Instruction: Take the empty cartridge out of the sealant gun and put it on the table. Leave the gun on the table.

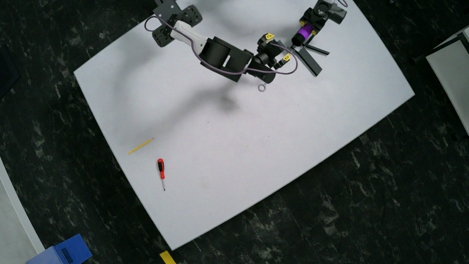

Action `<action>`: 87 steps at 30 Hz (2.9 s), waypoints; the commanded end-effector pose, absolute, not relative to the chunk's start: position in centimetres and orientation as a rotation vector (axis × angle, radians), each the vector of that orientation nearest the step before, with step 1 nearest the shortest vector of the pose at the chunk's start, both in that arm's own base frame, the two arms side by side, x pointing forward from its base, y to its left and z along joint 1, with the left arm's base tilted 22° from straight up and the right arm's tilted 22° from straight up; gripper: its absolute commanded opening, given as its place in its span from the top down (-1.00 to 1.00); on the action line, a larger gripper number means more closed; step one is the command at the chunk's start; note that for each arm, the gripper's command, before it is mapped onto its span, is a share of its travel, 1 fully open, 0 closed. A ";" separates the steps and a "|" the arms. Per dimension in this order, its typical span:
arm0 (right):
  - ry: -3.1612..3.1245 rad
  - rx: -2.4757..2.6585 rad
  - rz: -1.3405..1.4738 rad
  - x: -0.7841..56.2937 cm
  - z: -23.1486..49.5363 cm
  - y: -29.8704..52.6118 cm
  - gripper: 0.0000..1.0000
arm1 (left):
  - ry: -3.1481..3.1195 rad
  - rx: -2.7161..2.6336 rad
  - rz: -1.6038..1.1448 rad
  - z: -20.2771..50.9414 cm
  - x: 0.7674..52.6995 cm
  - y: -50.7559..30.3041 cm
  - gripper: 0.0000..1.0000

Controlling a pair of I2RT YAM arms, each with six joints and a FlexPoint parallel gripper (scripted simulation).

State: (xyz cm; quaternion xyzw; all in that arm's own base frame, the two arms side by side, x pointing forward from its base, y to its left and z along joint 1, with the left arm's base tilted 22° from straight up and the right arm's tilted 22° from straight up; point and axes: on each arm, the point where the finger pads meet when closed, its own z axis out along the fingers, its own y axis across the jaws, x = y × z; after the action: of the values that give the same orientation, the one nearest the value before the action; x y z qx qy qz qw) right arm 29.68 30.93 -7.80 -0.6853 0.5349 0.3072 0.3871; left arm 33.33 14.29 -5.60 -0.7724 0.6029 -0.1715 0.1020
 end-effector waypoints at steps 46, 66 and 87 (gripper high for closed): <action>0.974 -2.062 1.029 19.2 -6.2 31.8 -1.00 | 1.638 -2.184 -0.143 -14.3 11.5 27.9 0.25; 0.966 -2.098 0.997 18.5 -7.3 33.9 -1.00 | 1.629 -2.162 -0.114 -13.9 12.0 29.6 0.25; 1.013 -2.152 0.929 18.5 -10.2 35.9 -1.00 | 1.649 -2.188 -0.134 -19.0 13.4 30.6 0.25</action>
State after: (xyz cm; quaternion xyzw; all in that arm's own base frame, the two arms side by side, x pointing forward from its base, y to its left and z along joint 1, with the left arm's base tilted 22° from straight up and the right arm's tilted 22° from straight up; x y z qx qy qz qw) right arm 17.82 34.49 -10.38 -0.8019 0.3871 0.3619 0.2760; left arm 13.37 29.08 -19.65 -0.7795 0.5973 -0.0625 0.1779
